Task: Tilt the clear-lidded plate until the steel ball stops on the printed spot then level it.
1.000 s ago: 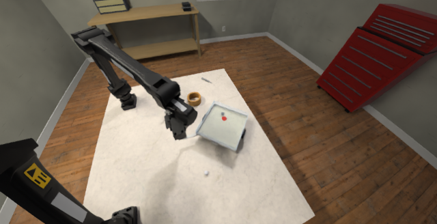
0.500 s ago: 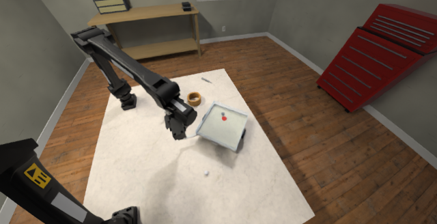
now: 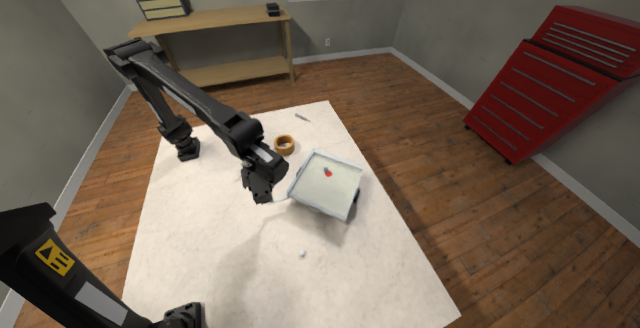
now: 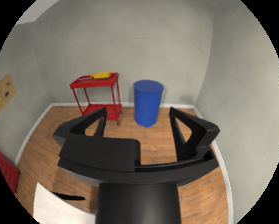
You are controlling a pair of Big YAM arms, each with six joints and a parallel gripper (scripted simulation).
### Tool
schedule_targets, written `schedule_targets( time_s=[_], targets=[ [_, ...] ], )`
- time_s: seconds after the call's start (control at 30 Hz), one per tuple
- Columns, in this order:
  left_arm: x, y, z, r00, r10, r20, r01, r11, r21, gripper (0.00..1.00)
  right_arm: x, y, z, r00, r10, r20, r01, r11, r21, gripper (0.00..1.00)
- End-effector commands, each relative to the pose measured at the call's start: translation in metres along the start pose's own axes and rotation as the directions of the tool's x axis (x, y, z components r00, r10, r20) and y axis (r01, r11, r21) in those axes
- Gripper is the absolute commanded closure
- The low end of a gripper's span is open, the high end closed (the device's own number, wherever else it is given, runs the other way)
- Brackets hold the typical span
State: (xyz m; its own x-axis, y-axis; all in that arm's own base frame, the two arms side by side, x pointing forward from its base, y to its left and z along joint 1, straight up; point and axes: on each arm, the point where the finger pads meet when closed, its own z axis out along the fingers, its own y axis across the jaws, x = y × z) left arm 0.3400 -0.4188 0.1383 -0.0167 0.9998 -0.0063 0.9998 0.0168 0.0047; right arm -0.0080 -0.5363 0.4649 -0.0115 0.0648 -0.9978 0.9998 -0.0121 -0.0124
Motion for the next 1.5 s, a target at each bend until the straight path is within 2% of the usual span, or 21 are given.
schedule_targets(
  time_s=[0.0,0.17,0.43,1.47],
  targets=[
    [0.001,0.018,-0.029,0.999,0.004,0.036,-0.003,1.000,-0.031,1.00,-0.036,-0.008,0.006,0.998,0.012,0.065,-0.013,1.000,0.014,0.00],
    [0.000,0.019,-0.031,0.999,0.004,0.039,-0.002,0.999,-0.033,1.00,-0.036,-0.008,0.006,0.998,0.012,0.065,-0.013,1.000,0.014,0.00],
    [-0.005,0.021,-0.015,1.000,0.003,0.018,-0.003,1.000,-0.016,1.00,-0.036,-0.008,0.006,0.998,0.012,0.065,-0.013,1.000,0.014,0.00],
    [-0.032,0.011,-0.007,0.999,0.004,0.040,-0.003,1.000,-0.030,1.00,-0.036,-0.008,0.006,0.998,0.012,0.065,-0.013,1.000,0.014,0.00]
  ],
)
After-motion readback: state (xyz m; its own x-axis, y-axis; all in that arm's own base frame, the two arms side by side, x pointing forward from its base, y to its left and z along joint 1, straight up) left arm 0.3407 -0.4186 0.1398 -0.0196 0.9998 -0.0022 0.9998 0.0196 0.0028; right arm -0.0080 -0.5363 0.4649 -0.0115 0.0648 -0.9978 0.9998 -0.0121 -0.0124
